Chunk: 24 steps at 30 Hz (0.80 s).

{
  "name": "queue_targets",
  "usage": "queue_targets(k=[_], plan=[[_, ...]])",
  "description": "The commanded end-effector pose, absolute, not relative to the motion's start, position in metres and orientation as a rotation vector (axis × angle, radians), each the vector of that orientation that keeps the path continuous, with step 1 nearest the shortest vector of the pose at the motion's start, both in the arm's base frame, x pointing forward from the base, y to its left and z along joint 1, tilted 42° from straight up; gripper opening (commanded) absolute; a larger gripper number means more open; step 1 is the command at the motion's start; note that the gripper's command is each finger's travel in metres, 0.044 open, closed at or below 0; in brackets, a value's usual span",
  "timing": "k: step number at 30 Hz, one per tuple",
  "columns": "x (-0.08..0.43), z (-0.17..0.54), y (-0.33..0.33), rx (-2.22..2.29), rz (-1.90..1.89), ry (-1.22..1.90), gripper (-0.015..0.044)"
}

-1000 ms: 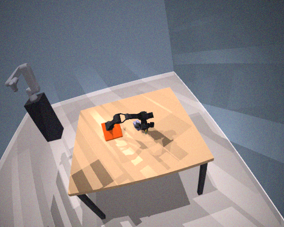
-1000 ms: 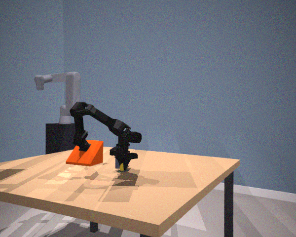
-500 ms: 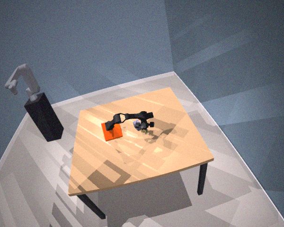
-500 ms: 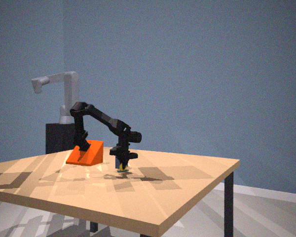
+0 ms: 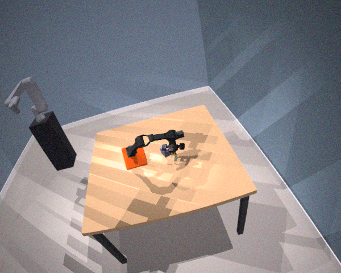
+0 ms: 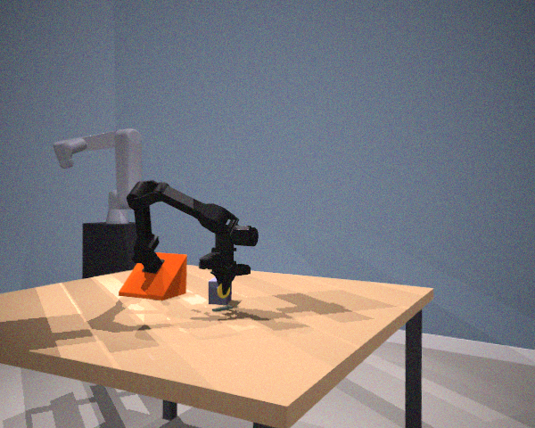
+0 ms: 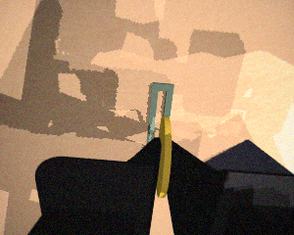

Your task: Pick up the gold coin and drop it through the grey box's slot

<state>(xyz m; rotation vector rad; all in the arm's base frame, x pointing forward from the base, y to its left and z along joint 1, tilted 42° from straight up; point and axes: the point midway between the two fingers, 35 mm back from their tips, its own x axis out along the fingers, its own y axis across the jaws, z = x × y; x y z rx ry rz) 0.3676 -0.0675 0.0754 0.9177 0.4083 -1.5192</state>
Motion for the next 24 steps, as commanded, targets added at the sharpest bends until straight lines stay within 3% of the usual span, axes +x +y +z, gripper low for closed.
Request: queue_targets(k=[1, 24], plan=[[0.369, 0.084, -0.061, 0.927, -1.513, 0.4, 0.0], [0.361, 0.12, -0.029, 0.886, -1.497, 0.435, 0.0]])
